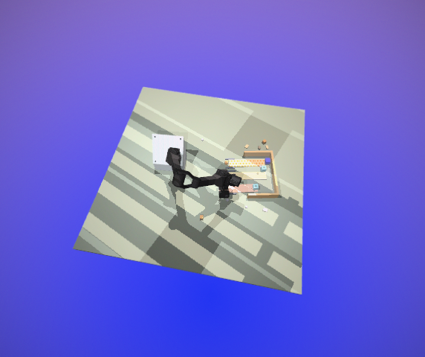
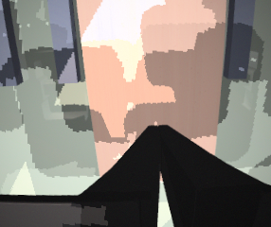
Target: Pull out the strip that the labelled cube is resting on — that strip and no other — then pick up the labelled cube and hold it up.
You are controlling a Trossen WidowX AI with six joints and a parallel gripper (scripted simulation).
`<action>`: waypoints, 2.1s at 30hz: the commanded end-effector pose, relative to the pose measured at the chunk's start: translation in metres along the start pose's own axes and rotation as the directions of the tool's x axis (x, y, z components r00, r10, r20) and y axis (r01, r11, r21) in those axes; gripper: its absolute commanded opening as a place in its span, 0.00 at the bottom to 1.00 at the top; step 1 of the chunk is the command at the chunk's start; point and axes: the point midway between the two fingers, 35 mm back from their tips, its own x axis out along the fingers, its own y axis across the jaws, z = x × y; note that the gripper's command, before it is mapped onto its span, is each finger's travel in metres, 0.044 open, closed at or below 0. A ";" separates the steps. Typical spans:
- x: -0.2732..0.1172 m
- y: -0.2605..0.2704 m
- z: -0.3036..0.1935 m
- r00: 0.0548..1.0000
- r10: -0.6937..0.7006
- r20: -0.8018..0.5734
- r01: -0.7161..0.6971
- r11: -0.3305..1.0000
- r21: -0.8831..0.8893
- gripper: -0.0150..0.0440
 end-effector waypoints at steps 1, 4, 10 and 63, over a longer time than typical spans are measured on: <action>0.005 0.001 -0.011 1.000 0.005 -0.020 -0.005 1.000 -0.004 0.25; 0.005 0.001 -0.016 1.000 0.005 -0.020 -0.005 1.000 -0.005 0.25; 0.005 0.001 -0.025 1.000 0.005 -0.020 -0.005 1.000 -0.005 0.25; 0.003 0.003 -0.105 1.000 0.005 -0.022 -0.005 1.000 -0.007 0.25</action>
